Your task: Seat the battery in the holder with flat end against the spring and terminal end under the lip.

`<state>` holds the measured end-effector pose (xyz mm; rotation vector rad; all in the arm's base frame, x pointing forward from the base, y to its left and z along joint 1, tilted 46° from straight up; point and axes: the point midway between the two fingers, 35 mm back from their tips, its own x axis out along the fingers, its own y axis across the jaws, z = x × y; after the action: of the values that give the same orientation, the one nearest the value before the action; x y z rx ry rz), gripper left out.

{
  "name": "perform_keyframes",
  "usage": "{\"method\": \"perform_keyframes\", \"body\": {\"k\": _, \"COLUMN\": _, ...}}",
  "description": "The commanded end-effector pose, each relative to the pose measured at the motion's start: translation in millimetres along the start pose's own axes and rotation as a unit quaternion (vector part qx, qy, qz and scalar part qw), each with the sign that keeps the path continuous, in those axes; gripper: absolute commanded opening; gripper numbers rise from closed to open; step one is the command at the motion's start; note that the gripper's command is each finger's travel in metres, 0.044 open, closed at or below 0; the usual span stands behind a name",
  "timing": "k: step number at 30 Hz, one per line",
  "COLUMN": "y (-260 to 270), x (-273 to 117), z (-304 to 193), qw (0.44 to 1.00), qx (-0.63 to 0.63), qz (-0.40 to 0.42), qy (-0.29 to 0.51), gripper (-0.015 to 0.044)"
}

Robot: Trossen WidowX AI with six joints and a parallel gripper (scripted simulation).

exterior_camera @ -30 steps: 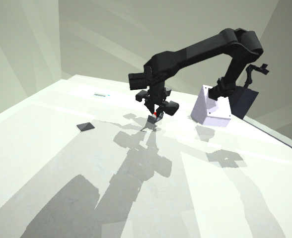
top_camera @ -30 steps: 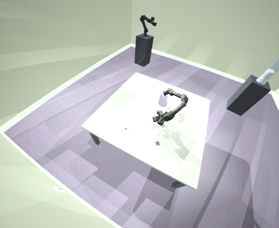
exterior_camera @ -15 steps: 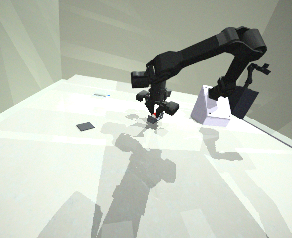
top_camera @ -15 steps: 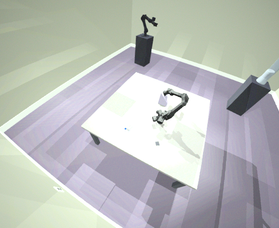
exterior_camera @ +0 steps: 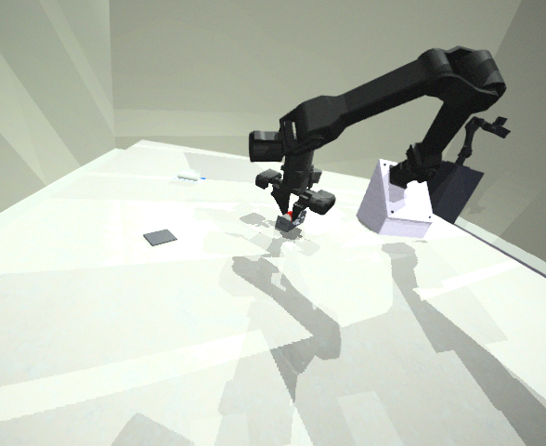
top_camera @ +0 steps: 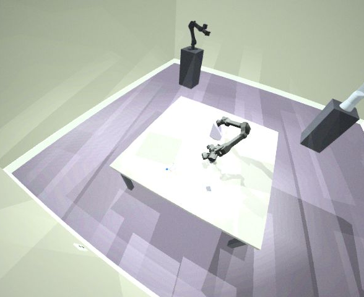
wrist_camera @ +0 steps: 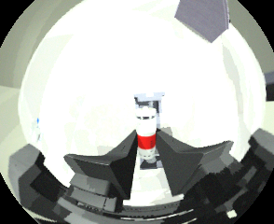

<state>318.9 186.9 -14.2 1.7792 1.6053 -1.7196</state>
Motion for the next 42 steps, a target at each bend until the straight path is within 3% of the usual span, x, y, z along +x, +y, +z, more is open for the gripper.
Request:
{"method": "perform_keyframes", "body": {"k": 1, "y": -0.6, "x": 1.3, "z": -5.3, "qw": 1.000, "qx": -0.006, "qz": 0.000, "qy": 0.017, "gripper": 0.0077}}
{"method": "perform_keyframes", "body": {"k": 42, "y": -3.9, "x": 5.1, "z": 1.1, "qw": 0.993, "qx": -0.006, "qz": 0.007, "qy": 0.117, "gripper": 0.0077}}
